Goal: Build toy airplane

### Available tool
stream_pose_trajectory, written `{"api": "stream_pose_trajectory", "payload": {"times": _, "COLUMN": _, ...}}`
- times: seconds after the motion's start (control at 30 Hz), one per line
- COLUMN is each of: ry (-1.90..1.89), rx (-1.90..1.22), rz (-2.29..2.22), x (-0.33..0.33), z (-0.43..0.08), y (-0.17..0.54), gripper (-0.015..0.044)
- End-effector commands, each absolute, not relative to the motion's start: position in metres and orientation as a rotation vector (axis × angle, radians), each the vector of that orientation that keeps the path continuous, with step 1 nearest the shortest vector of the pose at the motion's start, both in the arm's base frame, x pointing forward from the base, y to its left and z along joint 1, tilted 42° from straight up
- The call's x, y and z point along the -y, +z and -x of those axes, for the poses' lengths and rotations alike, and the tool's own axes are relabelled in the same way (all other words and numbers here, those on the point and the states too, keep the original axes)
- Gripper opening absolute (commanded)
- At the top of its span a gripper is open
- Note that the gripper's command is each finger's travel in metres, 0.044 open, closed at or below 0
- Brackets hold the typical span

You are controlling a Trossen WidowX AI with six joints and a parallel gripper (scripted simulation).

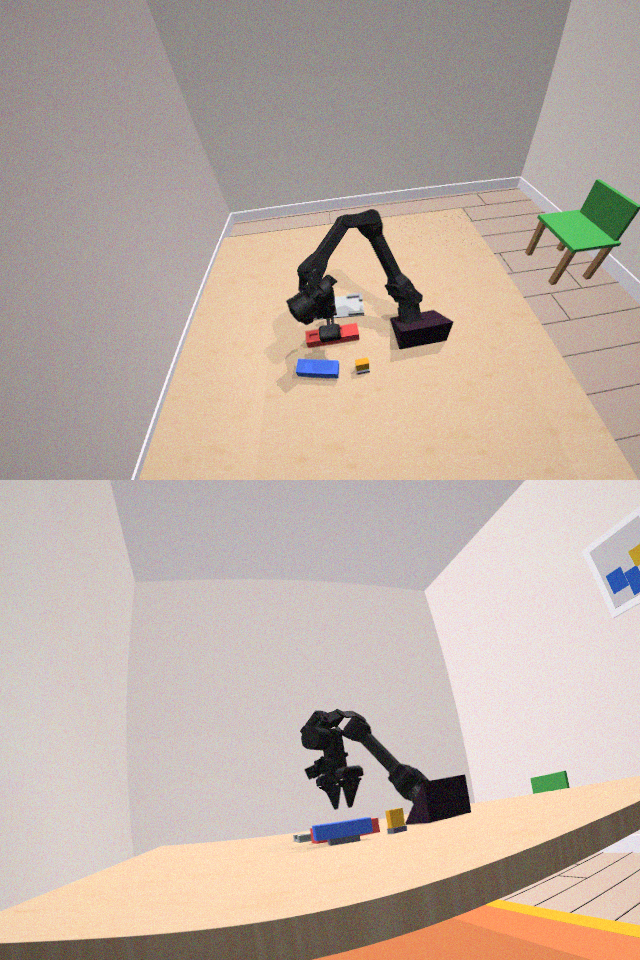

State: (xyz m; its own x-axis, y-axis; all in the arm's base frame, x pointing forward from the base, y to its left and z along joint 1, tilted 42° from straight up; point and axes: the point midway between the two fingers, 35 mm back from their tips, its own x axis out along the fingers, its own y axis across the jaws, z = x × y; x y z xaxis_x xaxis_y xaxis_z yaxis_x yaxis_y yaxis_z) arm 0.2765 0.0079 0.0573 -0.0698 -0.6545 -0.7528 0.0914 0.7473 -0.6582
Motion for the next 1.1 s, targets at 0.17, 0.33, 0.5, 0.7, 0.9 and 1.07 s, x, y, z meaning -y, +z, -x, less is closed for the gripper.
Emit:
{"api": "stream_pose_trajectory", "payload": {"times": 0.17, "ry": -0.652, "rx": -1.520, "rz": 0.481, "x": 0.009, "z": -0.275, "y": 0.038, "gripper": 0.0440}}
{"api": "stream_pose_trajectory", "payload": {"times": 0.33, "ry": -0.652, "rx": -1.520, "rz": 0.481, "x": 0.011, "z": -0.275, "y": 0.036, "gripper": 0.0440}}
{"api": "stream_pose_trajectory", "payload": {"times": 0.5, "ry": -0.651, "rx": -1.520, "rz": 0.481, "x": 0.016, "z": -0.275, "y": 0.030, "gripper": 0.0440}}
{"api": "stream_pose_trajectory", "payload": {"times": 0.7, "ry": -0.651, "rx": -1.520, "rz": 0.481, "x": 0.022, "z": -0.275, "y": 0.023, "gripper": 0.0440}}
{"api": "stream_pose_trajectory", "payload": {"times": 0.9, "ry": -0.652, "rx": -1.519, "rz": 0.481, "x": 0.029, "z": -0.274, "y": 0.015, "gripper": 0.0440}}
{"api": "stream_pose_trajectory", "payload": {"times": 1.07, "ry": -0.652, "rx": -1.519, "rz": 0.482, "x": 0.034, "z": -0.273, "y": 0.010, "gripper": 0.0440}}
